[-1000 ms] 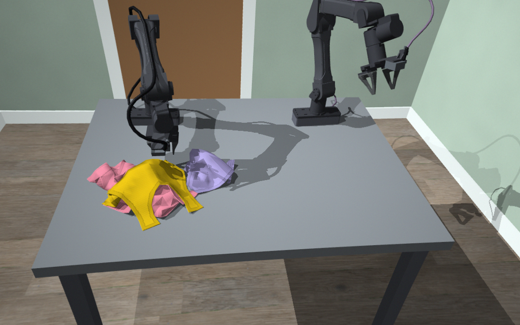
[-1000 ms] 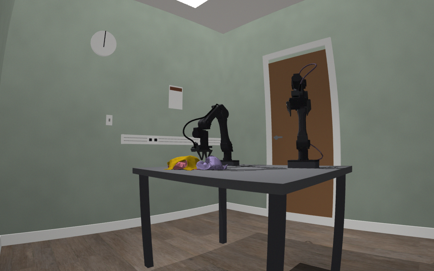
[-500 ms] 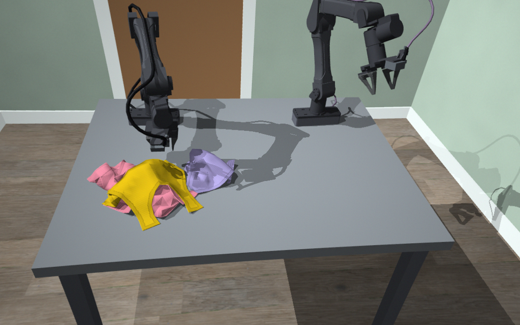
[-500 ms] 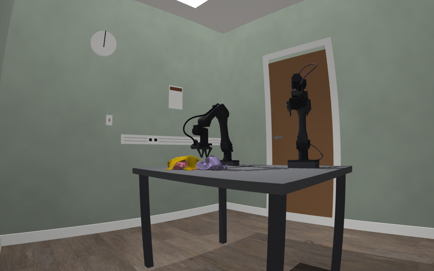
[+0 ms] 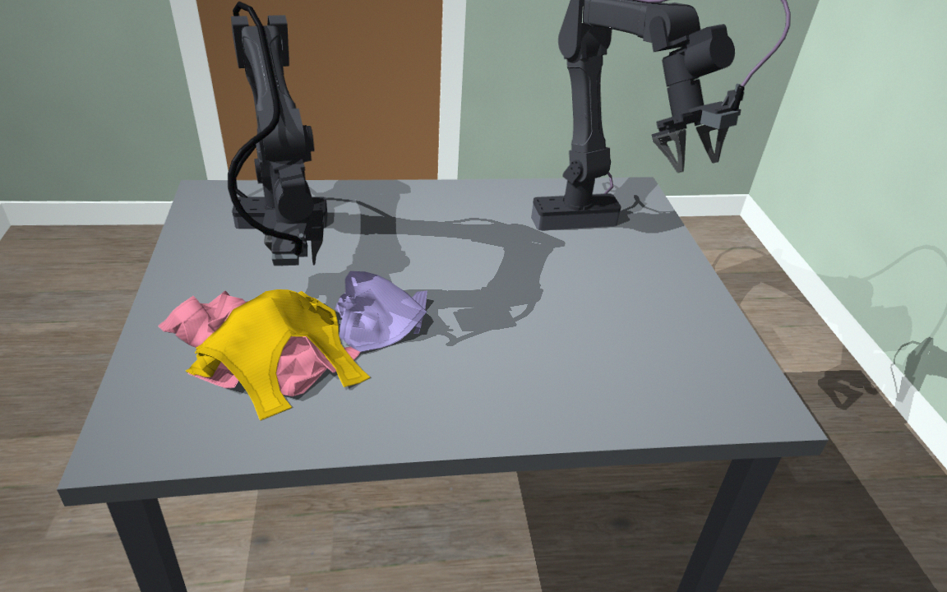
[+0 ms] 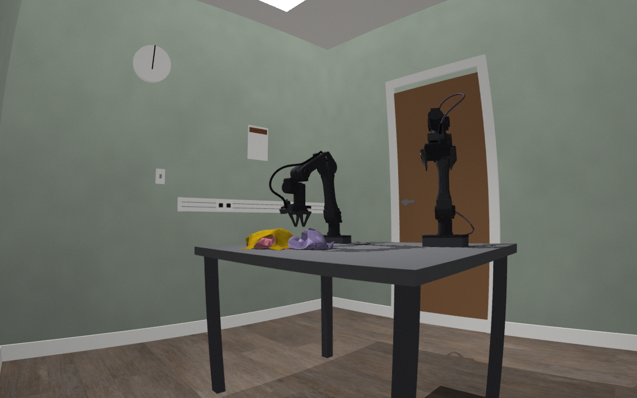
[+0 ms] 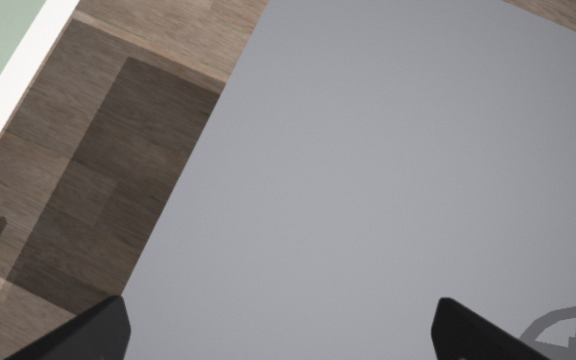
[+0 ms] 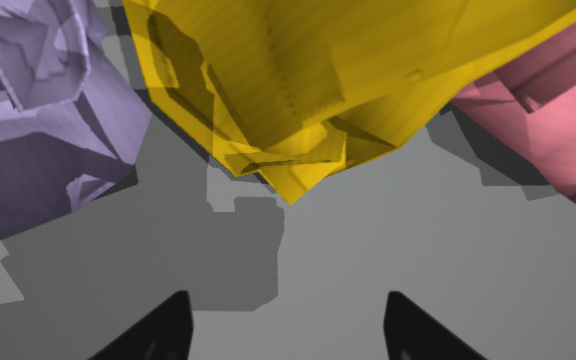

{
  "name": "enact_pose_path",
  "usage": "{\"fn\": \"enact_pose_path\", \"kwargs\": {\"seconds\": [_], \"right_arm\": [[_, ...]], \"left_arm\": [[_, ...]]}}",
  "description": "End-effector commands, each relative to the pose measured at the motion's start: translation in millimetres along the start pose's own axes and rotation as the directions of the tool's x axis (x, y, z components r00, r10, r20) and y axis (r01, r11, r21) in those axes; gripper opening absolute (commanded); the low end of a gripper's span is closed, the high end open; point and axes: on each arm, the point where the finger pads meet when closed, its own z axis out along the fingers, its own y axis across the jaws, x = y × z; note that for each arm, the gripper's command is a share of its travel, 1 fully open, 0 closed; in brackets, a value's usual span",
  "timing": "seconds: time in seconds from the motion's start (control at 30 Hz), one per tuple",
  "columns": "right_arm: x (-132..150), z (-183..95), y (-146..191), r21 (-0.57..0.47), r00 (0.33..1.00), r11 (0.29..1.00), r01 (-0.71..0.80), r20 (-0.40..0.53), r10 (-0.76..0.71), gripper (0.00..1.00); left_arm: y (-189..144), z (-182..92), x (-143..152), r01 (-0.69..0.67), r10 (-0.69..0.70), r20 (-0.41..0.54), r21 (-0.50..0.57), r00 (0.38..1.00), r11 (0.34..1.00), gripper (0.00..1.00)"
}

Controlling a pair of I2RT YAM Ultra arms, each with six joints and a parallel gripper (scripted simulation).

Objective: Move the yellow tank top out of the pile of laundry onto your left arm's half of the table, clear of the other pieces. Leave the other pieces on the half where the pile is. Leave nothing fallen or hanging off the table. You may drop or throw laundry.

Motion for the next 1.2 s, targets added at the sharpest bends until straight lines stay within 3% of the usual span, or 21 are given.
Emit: {"fn": "enact_pose_path", "kwargs": {"seconds": [0.0, 0.03, 0.2, 0.37, 0.7, 0.87, 0.97, 1.17], "right_arm": [[4, -1, 0, 0.010, 1.000, 1.000, 0.015, -0.006, -0.015, 0.60], [-20, 1, -6, 0.010, 0.999, 0.999, -0.031, 0.039, 0.031, 0.60], [-40, -3, -13, 0.017, 0.993, 0.997, -0.077, 0.086, 0.075, 0.60], [-83, -9, -33, 0.024, 0.971, 0.984, -0.177, 0.166, 0.171, 0.60], [-166, -20, -95, 0.015, 0.872, 0.924, -0.382, 0.337, 0.355, 0.60], [-170, -19, -96, 0.014, 0.875, 0.923, -0.384, 0.324, 0.359, 0.60], [-171, -36, -102, -0.003, 0.859, 0.919, -0.395, 0.354, 0.370, 0.60], [-178, -28, -109, 0.005, 0.856, 0.920, -0.393, 0.368, 0.364, 0.60]], "left_arm": [[-1, -20, -17, -0.011, 0.011, 0.078, 0.001, 0.997, 1.000, 0.92], [-1, -20, -17, -0.011, 0.011, 0.078, 0.001, 0.997, 1.000, 0.92], [-1, -20, -17, -0.011, 0.011, 0.078, 0.001, 0.997, 1.000, 0.92], [-1, -20, -17, -0.011, 0.011, 0.078, 0.001, 0.997, 1.000, 0.92], [-1, -20, -17, -0.011, 0.011, 0.078, 0.001, 0.997, 1.000, 0.92], [-1, -20, -17, -0.011, 0.011, 0.078, 0.001, 0.997, 1.000, 0.92], [-1, -20, -17, -0.011, 0.011, 0.078, 0.001, 0.997, 1.000, 0.92], [-1, -20, -17, -0.011, 0.011, 0.078, 0.001, 0.997, 1.000, 0.92]]}}
